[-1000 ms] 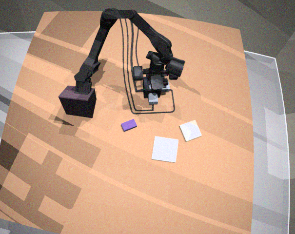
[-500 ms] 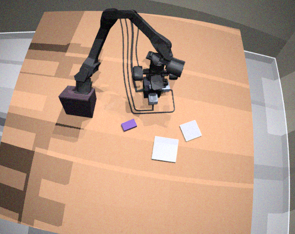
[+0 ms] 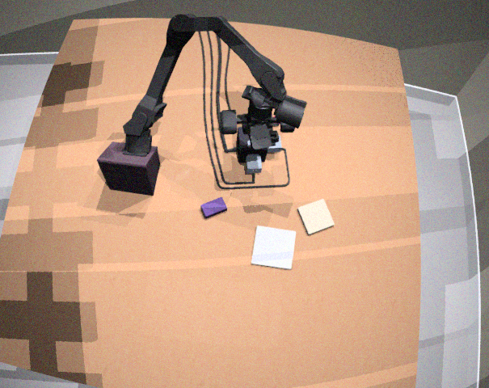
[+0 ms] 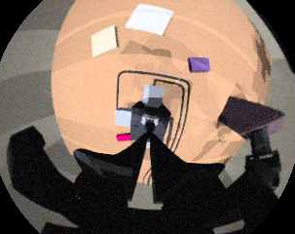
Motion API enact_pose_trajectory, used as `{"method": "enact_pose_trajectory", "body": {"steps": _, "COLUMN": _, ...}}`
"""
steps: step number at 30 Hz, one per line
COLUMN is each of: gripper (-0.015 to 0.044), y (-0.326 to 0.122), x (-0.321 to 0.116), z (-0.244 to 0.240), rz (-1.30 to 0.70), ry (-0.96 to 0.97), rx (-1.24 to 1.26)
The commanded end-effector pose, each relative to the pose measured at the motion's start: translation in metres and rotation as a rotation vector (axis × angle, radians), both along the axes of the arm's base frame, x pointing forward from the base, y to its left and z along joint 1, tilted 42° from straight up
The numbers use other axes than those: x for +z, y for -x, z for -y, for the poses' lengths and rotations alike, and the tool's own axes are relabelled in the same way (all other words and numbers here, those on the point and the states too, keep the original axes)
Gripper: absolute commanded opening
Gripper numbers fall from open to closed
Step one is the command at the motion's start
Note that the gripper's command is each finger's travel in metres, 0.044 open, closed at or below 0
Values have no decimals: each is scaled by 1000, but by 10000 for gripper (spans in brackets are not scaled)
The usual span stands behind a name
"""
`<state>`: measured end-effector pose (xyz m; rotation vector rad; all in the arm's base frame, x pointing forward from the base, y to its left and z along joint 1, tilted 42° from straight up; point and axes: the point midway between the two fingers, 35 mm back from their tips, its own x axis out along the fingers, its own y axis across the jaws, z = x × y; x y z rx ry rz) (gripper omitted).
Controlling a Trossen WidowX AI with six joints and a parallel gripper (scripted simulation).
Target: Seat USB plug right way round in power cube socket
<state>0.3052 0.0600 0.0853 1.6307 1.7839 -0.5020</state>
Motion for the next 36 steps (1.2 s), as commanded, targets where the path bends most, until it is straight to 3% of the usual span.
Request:
{"method": "enact_pose_trajectory", "body": {"steps": 1, "gripper": 0, "y": 0, "x": -1, "z": -2, "rz": -1, "ry": -6, "rx": 2}}
{"method": "enact_pose_trajectory", "body": {"steps": 36, "gripper": 0, "y": 0, "x": -4, "z": -5, "rz": -1, "ry": -6, "rx": 2}}
